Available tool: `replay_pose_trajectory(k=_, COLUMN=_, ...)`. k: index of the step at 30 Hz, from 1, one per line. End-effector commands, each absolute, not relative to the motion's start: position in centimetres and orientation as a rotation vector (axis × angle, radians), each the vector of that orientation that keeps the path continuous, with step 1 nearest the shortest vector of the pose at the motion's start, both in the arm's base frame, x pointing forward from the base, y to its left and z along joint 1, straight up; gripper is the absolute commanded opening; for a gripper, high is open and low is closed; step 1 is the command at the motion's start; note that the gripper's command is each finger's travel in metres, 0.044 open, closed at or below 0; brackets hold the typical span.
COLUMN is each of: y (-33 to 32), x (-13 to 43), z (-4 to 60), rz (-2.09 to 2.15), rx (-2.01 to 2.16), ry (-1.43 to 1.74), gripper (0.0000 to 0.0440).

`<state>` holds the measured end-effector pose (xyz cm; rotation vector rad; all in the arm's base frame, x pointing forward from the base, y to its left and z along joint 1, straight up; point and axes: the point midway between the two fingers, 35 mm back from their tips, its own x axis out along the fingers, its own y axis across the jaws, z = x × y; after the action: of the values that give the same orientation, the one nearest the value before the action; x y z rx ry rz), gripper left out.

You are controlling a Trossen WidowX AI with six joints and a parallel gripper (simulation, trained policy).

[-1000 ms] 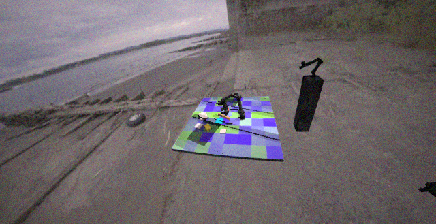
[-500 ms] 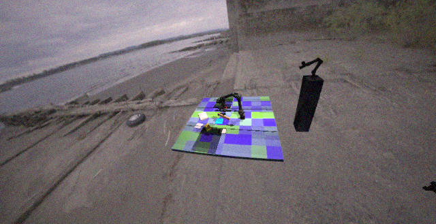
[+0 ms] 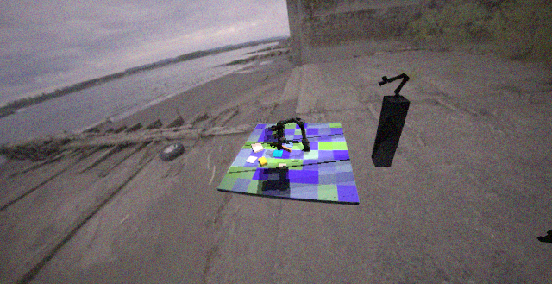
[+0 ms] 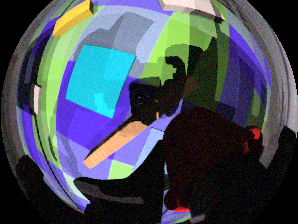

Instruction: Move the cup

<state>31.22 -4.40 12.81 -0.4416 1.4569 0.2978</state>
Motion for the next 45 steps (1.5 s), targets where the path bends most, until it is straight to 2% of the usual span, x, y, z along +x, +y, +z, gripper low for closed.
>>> replay_pose_trajectory(k=1, y=-3.0, x=32.4, z=13.2, rz=0.31, rx=-0.453, ry=1.42, gripper=0.0)
replay_pose_trajectory(k=24, y=4.9, x=36.0, z=11.6, rz=0.392, rx=-0.515, ry=1.316, gripper=0.0)
replay_pose_trajectory(k=45, y=10.4, x=34.5, z=7.0, rz=0.424, rx=-0.529, ry=1.343, gripper=0.0006)
